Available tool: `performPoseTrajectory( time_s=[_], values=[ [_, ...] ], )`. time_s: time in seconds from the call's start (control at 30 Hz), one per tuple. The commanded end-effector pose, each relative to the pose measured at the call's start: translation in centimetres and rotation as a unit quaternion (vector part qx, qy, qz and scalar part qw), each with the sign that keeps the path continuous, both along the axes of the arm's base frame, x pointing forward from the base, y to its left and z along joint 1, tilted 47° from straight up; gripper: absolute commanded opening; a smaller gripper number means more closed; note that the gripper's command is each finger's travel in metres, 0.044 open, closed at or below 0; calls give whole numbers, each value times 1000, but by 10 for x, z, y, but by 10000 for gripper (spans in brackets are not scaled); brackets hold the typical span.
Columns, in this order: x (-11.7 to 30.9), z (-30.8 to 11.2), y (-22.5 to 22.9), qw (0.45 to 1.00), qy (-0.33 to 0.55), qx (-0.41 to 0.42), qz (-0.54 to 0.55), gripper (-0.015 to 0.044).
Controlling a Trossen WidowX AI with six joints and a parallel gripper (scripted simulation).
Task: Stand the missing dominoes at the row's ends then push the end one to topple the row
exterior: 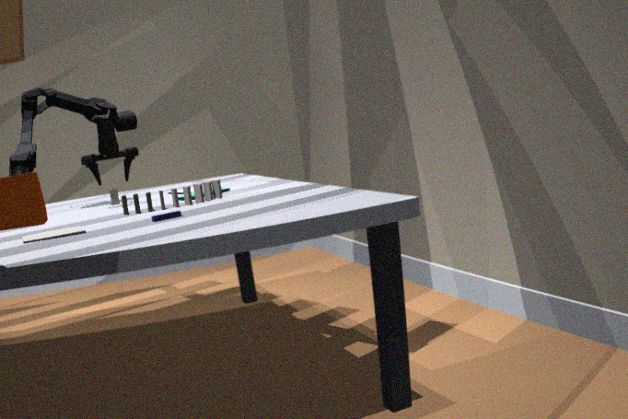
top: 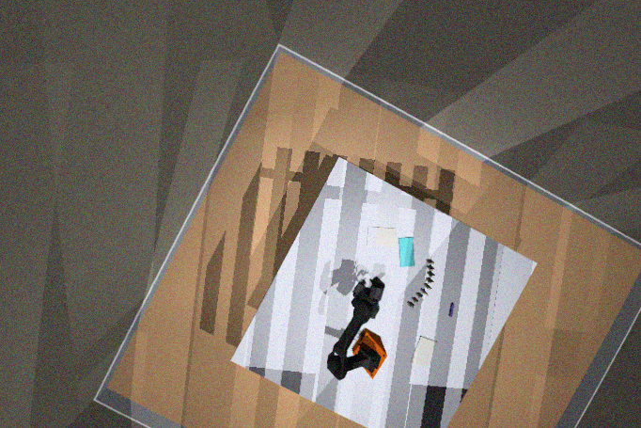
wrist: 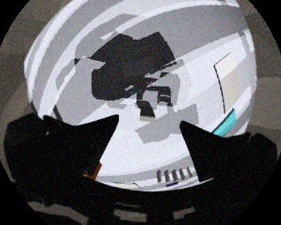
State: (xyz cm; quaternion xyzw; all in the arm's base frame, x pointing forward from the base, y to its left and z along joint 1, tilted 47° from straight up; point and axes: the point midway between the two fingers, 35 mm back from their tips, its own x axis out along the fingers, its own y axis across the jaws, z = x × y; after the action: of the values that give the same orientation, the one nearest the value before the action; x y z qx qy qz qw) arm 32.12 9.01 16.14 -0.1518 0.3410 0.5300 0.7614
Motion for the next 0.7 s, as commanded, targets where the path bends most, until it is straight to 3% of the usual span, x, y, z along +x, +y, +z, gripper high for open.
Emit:
performPoseTrajectory(
  time_s=[0.0, 0.57, 0.67],
  values=[
    [1, -22, 16, 1000, 13, 2, -1, 440],
    [4, -32, 27, 1000, 13, 2, -1, 440],
    [4, -32, 27, 1000, 13, 2, -1, 361]
  ],
)
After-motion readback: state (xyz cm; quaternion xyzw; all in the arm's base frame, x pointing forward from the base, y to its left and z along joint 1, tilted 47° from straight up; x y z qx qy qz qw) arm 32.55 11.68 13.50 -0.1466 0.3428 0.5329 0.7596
